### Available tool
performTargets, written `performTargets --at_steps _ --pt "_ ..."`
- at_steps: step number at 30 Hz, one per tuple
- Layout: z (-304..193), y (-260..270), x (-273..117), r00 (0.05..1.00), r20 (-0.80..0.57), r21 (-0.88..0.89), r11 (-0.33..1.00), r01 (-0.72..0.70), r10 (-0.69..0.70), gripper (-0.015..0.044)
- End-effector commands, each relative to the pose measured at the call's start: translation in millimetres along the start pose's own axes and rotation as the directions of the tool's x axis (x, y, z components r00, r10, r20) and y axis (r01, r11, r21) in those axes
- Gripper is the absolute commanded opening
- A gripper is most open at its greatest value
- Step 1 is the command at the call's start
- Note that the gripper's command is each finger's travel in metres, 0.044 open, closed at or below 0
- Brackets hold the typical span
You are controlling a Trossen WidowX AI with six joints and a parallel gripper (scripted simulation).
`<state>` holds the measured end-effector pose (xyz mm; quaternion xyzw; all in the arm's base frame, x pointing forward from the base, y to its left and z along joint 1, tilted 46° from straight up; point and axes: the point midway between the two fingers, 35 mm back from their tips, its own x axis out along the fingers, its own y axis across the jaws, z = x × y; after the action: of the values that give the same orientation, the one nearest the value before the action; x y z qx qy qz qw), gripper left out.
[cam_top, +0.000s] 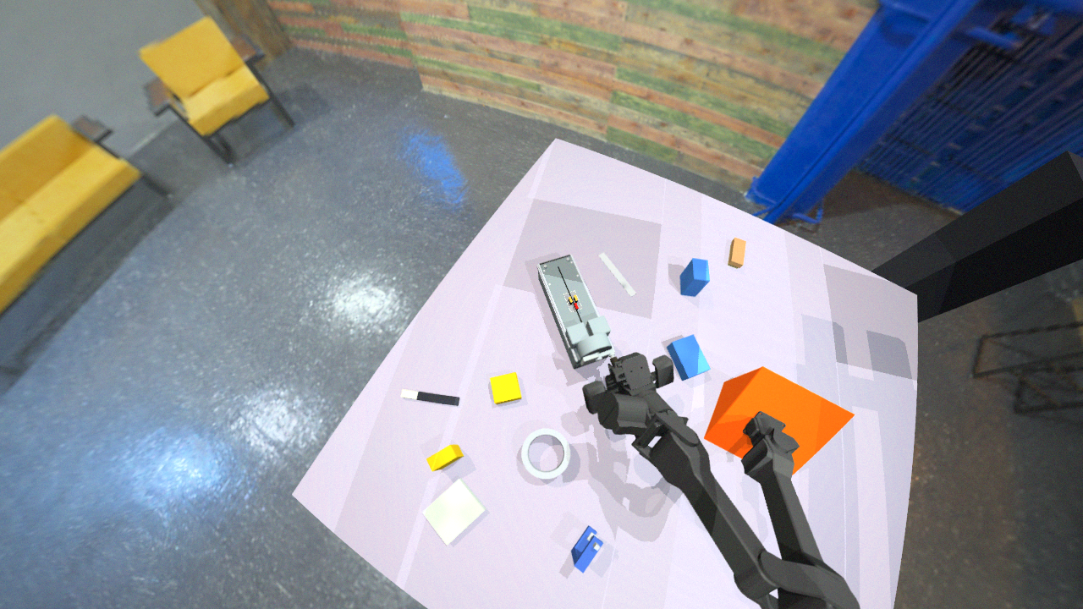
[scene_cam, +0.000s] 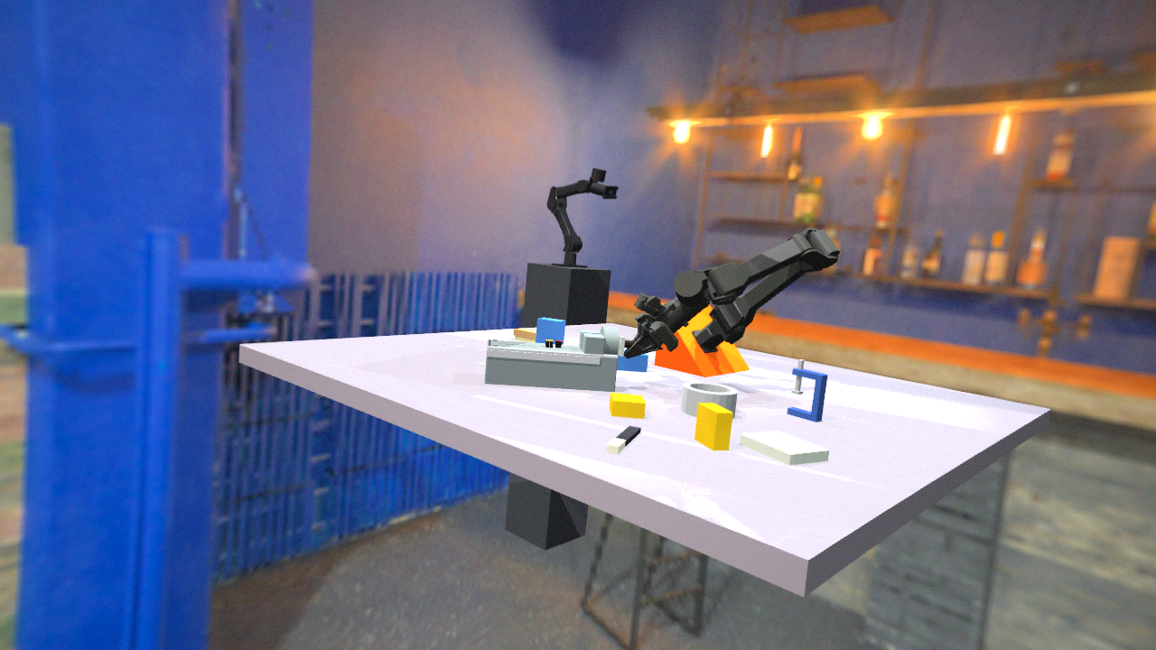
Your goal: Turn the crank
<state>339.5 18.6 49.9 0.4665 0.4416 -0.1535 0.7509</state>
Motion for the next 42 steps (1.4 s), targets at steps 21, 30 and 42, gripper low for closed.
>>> performTargets --at_steps 21,30,42 --pt "-20 18 19 1.000 -0.014 -0.002 1.000 0.003 -0.003 0.0000" --pt "-21 28 21 1.000 -0.015 -0.001 1.000 0.002 -0.002 0.0000" --pt "-21 36 20 1.000 -0.015 -0.001 1.000 0.002 -0.002 0.0000"
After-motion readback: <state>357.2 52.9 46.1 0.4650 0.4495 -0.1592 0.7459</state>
